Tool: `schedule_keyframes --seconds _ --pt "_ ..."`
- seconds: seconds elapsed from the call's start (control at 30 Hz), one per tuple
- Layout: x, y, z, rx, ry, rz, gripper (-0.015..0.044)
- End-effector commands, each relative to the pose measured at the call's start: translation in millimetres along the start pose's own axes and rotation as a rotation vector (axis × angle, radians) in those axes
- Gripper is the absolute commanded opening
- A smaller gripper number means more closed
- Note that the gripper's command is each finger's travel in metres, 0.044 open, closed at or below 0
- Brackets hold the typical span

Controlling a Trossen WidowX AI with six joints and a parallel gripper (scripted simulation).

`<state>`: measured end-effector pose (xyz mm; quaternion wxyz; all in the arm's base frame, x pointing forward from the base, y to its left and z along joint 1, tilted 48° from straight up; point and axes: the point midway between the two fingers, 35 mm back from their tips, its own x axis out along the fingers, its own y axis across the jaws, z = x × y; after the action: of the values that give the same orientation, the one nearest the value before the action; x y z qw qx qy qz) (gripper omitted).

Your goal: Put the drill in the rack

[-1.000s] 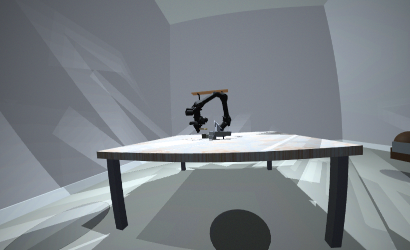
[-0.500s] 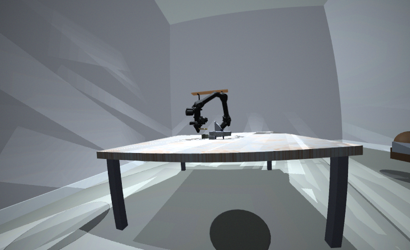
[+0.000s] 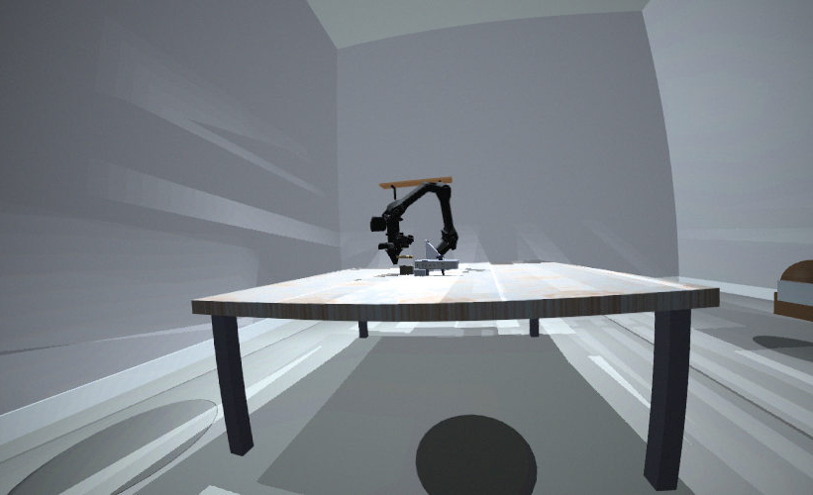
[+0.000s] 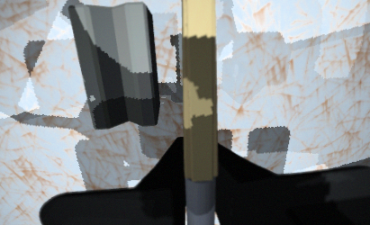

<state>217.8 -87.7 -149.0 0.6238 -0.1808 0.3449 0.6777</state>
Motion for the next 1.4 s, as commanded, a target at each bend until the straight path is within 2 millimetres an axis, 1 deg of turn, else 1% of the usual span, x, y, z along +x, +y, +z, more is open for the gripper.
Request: schedule_keyframes --seconds 0.0,0.43,0.77,0.97,1.37 --pt "-2 7 -1 -0.006 0.008 -0.007 0.0" --pt "-1 29 -5 -0.005 0.008 -0.007 0.0" --pt "-7 44 -7 -0.004 0.009 -0.006 0.0" --pt "7 41 -7 -0.004 0.009 -0.006 0.0" --pt "20 41 -6 -0.004 0.008 -0.006 0.0"
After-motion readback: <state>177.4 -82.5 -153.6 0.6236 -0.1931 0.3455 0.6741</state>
